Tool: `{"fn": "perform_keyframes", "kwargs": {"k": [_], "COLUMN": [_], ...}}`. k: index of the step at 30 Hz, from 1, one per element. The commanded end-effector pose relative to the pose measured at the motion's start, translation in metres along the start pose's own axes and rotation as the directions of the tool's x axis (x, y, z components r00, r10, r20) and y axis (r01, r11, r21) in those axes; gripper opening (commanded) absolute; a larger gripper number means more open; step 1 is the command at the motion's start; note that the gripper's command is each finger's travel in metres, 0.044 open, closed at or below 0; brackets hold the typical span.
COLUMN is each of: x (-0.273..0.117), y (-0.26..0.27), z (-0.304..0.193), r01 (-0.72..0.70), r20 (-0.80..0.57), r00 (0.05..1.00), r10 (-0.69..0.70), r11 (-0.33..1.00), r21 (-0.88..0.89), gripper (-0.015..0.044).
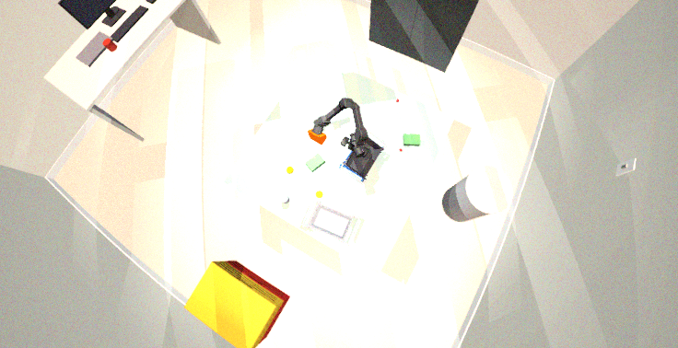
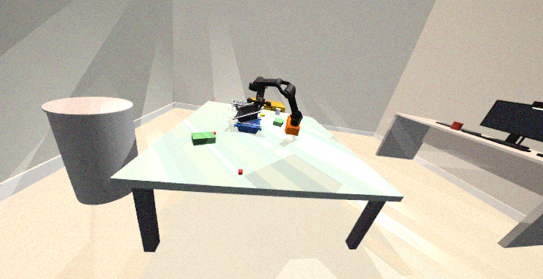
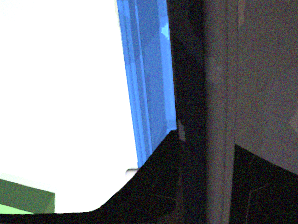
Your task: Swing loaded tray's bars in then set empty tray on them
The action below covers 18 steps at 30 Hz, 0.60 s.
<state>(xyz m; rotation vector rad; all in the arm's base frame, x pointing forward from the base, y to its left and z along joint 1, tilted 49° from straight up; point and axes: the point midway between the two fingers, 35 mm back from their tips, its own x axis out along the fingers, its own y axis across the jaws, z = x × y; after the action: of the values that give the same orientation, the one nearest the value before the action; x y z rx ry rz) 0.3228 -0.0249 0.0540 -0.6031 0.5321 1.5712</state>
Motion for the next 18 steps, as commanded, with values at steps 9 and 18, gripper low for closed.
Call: {"fn": "perform_keyframes", "kwargs": {"k": [9, 18], "x": [0.008, 0.013], "y": [0.008, 0.011], "z": [0.003, 0.004], "r01": [0.006, 0.006], "r20": [0.000, 0.000], "r00": [1.000, 1.000], "r10": [-0.006, -0.006], "r11": [1.000, 1.000], "r21": [0.018, 0.019], "gripper": [0.0000, 0.0000]}}
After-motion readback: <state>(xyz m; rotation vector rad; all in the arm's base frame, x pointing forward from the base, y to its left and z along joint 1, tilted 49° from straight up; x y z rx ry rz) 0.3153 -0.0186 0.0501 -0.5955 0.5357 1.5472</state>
